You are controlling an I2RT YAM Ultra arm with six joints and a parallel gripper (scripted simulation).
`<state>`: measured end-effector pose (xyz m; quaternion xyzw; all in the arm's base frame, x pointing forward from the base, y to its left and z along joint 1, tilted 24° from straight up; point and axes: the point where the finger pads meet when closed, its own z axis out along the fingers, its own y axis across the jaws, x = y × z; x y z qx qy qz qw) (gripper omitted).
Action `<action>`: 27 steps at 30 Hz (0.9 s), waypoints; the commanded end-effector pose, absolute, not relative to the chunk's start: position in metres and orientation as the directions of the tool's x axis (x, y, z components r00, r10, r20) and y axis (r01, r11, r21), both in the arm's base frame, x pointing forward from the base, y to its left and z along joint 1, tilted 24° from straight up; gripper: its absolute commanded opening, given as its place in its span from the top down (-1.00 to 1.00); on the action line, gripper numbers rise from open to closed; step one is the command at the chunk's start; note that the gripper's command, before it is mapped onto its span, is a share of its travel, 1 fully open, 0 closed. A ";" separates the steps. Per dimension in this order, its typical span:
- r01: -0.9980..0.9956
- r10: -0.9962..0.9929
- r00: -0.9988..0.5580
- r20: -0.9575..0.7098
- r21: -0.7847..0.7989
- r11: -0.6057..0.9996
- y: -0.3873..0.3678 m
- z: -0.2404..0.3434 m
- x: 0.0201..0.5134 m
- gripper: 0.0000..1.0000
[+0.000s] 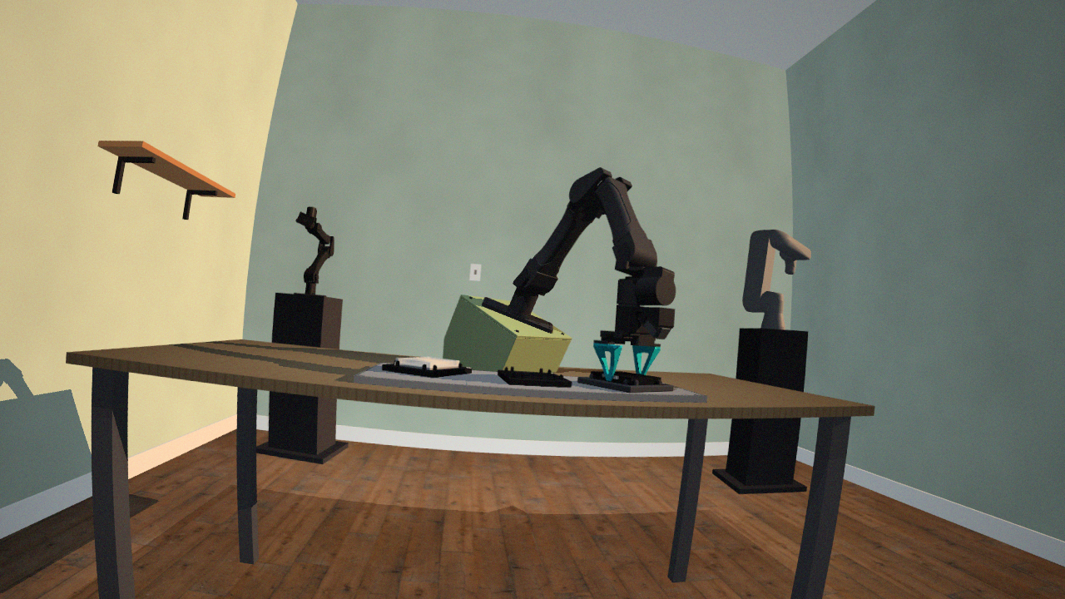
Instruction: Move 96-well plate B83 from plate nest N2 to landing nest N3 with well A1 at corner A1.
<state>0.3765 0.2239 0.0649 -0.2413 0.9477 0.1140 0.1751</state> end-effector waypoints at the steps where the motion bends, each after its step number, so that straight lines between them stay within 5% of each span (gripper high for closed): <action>1: -0.498 -0.414 -0.818 -0.399 0.130 0.857 0.224 0.070 0.378 1.00; 27: -0.498 -0.414 -0.818 -0.400 0.130 0.857 0.218 0.088 0.373 1.00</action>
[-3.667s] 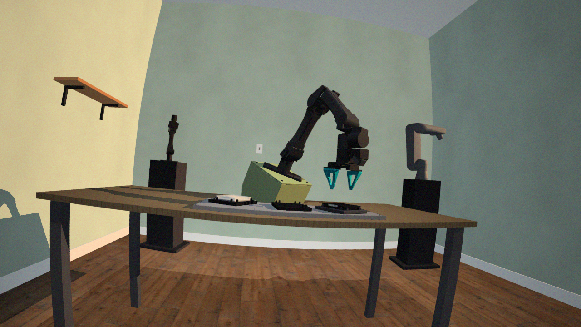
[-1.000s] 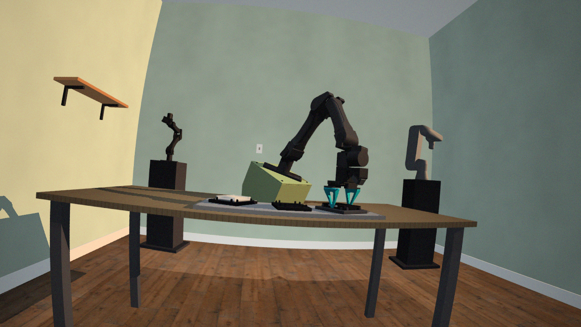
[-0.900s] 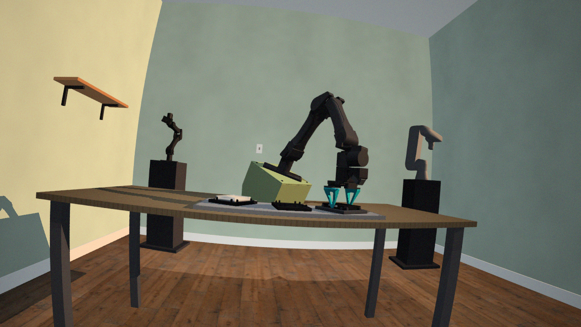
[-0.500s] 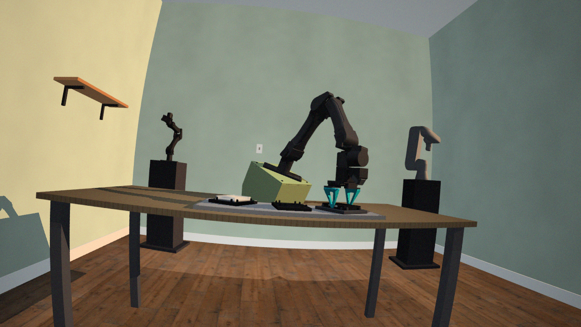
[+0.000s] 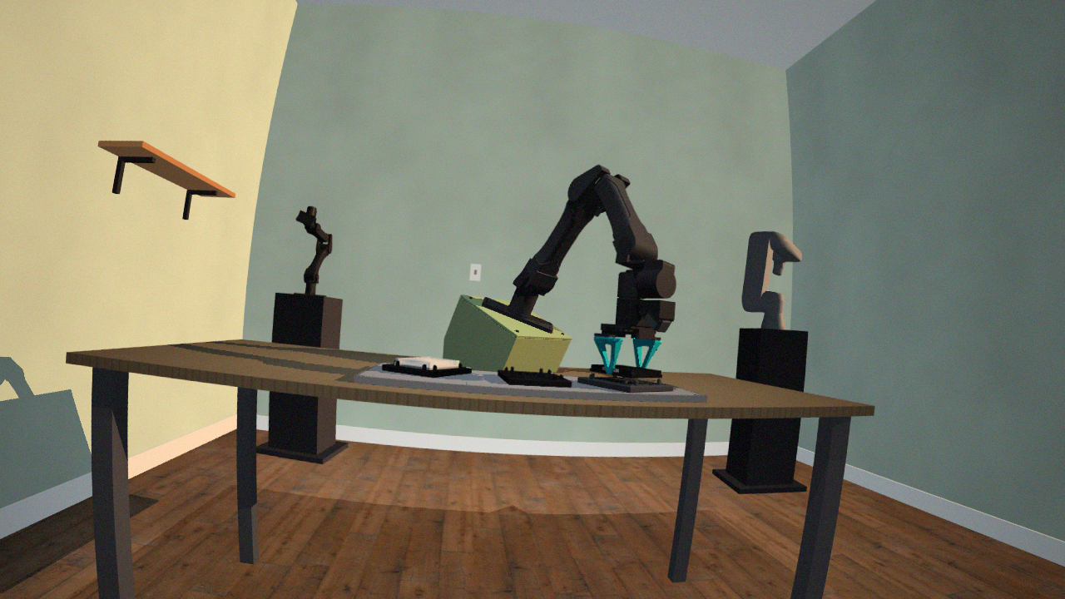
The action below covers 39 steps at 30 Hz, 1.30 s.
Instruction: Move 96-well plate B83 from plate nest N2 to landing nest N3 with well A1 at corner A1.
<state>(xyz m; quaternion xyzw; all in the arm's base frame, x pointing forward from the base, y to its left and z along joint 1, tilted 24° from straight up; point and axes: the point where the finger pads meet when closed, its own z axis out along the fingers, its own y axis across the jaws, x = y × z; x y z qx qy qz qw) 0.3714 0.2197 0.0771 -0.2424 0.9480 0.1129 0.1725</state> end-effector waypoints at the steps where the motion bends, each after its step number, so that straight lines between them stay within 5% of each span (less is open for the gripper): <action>1: -0.498 -0.414 -0.818 -0.400 0.130 0.857 0.218 0.090 0.372 1.00; 39: -0.498 -0.414 -0.818 -0.400 0.130 0.857 0.200 0.141 0.356 1.00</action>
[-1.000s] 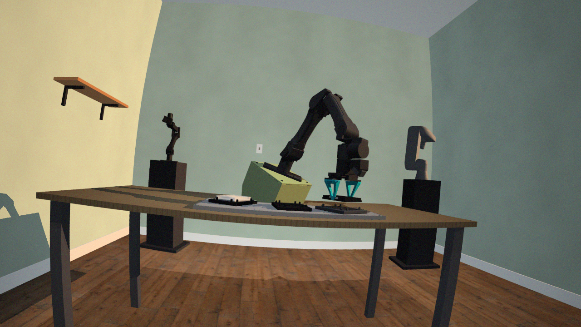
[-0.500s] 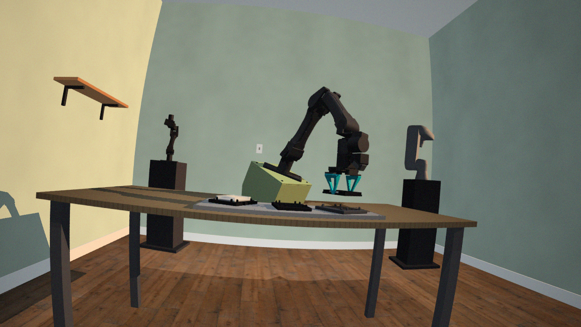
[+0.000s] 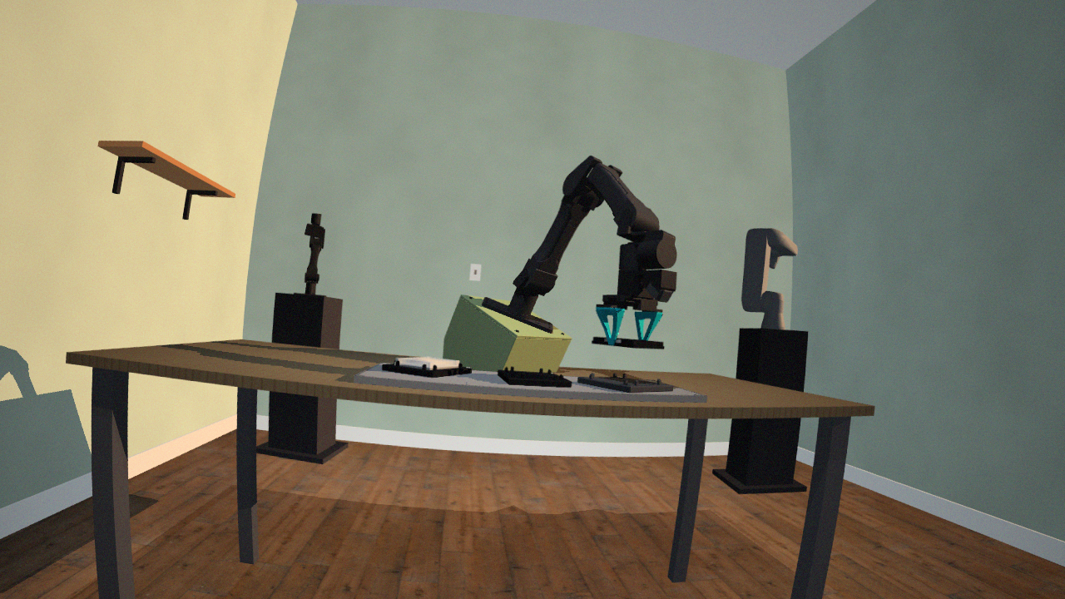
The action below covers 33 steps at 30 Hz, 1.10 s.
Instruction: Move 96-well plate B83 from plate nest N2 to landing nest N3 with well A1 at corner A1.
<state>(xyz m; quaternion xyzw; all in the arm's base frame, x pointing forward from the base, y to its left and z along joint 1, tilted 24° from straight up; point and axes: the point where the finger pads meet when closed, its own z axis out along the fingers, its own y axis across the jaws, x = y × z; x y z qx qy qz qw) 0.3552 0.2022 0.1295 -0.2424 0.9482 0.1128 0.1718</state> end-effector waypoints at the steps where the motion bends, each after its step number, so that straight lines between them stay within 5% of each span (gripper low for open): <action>1: -0.498 -0.414 -0.818 -0.400 0.130 0.857 0.200 0.143 0.355 1.00; 24: -0.498 -0.414 -0.818 -0.400 0.130 0.857 0.200 0.143 0.355 1.00; 33: -0.234 -0.143 -0.928 -0.343 0.241 0.942 0.171 0.133 0.355 1.00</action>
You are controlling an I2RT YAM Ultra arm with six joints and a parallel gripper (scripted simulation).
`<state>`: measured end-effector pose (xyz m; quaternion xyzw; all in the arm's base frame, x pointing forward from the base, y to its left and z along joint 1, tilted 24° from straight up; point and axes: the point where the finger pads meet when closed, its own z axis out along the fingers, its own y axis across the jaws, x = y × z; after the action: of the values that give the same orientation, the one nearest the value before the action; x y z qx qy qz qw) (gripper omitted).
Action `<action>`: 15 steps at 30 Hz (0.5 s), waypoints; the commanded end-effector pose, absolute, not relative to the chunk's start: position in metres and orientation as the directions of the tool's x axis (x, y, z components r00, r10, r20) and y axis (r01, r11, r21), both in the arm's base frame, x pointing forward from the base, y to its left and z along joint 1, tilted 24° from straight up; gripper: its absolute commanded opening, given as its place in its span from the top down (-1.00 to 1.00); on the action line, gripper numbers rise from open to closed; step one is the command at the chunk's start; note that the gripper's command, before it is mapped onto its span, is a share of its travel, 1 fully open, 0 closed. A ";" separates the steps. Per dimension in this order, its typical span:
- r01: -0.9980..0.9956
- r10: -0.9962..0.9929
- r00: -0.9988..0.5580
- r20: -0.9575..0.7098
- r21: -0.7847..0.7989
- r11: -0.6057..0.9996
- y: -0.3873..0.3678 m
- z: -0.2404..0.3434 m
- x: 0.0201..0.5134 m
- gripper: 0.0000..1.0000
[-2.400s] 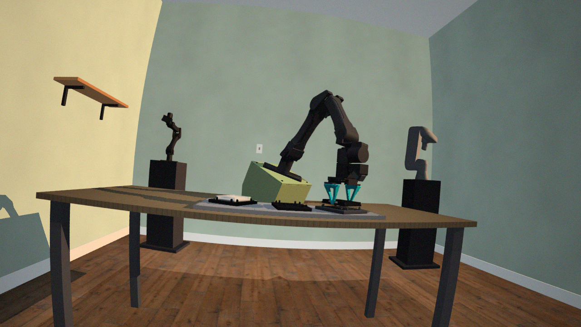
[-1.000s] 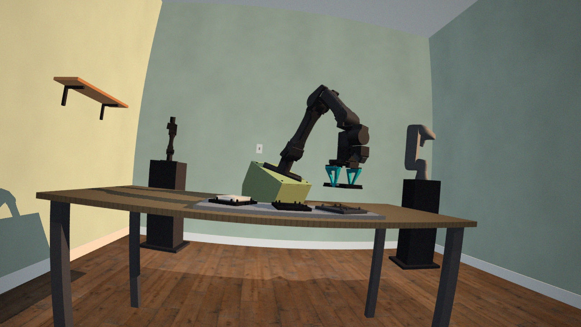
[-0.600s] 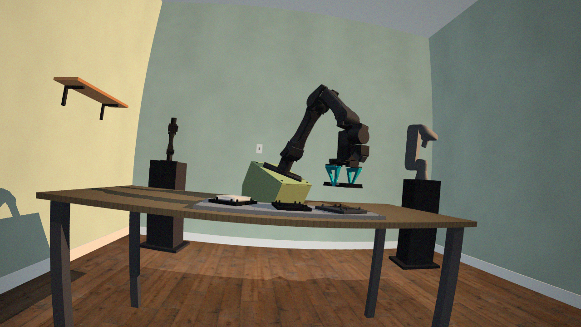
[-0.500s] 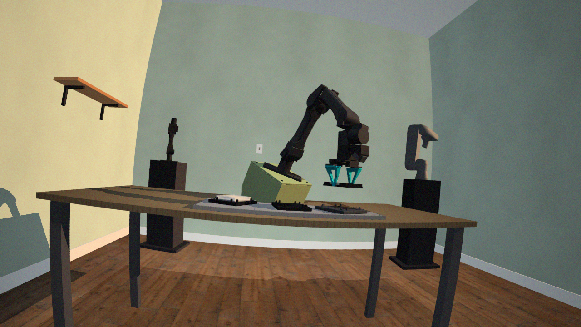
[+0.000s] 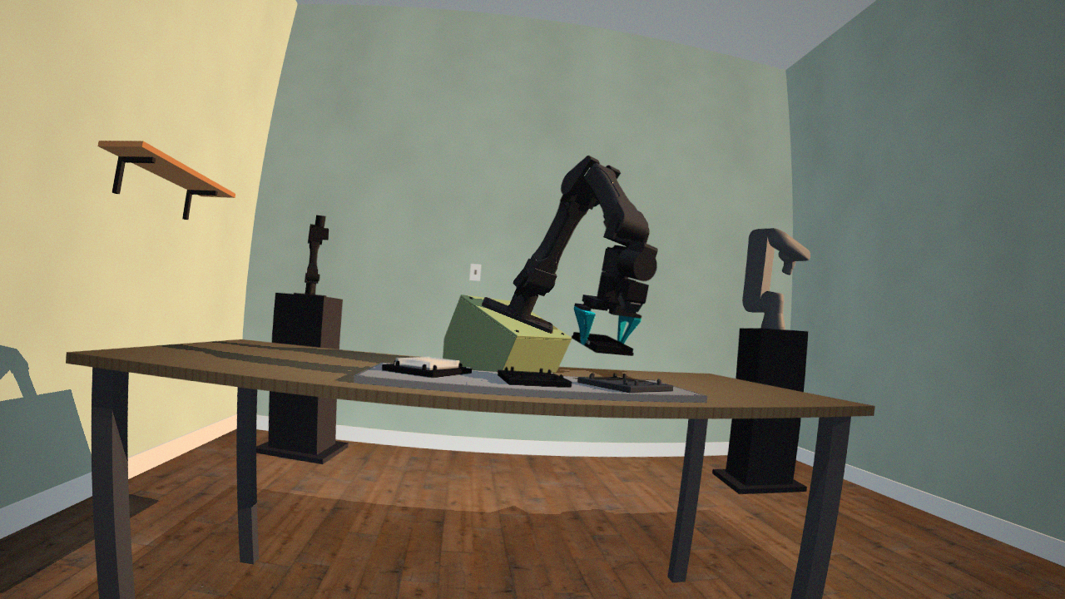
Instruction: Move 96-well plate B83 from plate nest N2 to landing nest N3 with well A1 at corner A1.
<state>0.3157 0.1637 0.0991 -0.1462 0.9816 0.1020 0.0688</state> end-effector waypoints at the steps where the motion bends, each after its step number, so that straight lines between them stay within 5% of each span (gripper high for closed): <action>1: -0.203 -0.111 -0.936 -0.335 0.253 0.946 0.168 0.132 0.355 1.00; 15: -0.168 -0.077 -0.942 -0.325 0.263 0.950 0.130 0.119 0.354 1.00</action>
<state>0.3486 0.1362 0.1122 -0.0589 0.9781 0.1410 0.1413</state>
